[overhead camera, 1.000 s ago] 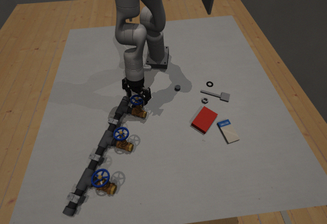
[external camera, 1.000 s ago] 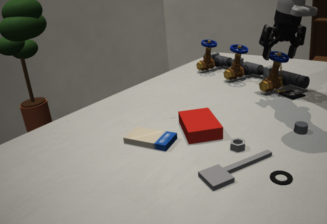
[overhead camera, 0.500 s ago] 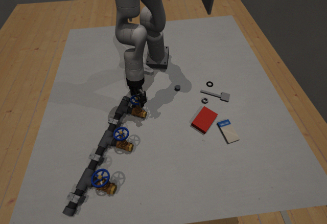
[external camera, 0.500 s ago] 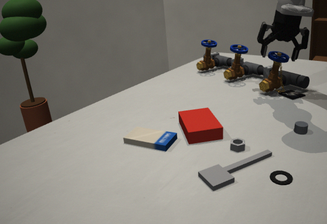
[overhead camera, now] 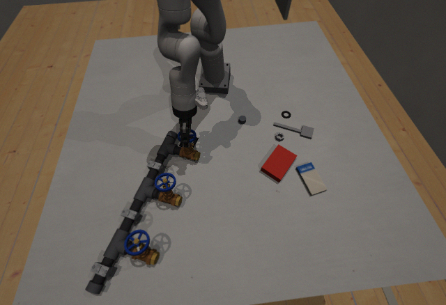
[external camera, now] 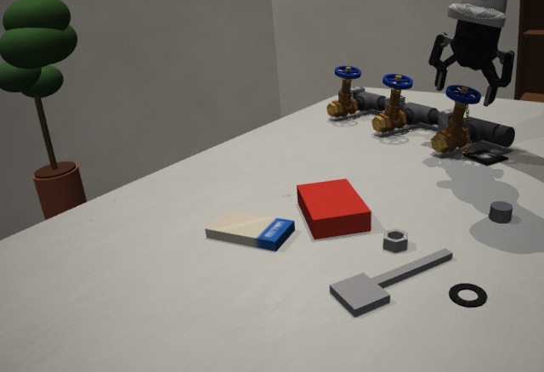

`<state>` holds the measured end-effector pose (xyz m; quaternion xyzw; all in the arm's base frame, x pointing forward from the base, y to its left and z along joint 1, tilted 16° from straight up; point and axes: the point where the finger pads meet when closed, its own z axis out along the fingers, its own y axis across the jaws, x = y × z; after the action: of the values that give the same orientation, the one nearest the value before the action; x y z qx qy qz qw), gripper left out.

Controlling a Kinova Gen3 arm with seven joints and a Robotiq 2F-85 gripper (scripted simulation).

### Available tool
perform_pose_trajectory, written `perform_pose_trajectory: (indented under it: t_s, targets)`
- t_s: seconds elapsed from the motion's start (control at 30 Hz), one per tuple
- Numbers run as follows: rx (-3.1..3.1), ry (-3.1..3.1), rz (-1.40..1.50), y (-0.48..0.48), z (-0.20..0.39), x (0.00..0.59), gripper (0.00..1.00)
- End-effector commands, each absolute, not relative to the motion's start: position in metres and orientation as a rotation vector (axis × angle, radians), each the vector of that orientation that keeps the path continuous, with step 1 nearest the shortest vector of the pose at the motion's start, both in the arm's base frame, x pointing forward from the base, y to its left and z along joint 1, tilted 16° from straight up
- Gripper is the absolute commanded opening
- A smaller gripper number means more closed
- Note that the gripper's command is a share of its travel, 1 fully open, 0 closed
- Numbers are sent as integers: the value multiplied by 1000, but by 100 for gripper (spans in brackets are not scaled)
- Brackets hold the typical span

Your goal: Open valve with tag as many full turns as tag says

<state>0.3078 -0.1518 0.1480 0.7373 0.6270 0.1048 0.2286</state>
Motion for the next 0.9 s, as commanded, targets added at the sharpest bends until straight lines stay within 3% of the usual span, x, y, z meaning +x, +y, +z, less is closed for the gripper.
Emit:
perform_pose_trajectory:
  t_s: [0.0, 0.87]
  targets:
    - [2141, 1600, 346, -152, 148, 308, 100]
    - [2514, 1054, 494, -152, 148, 308, 100]
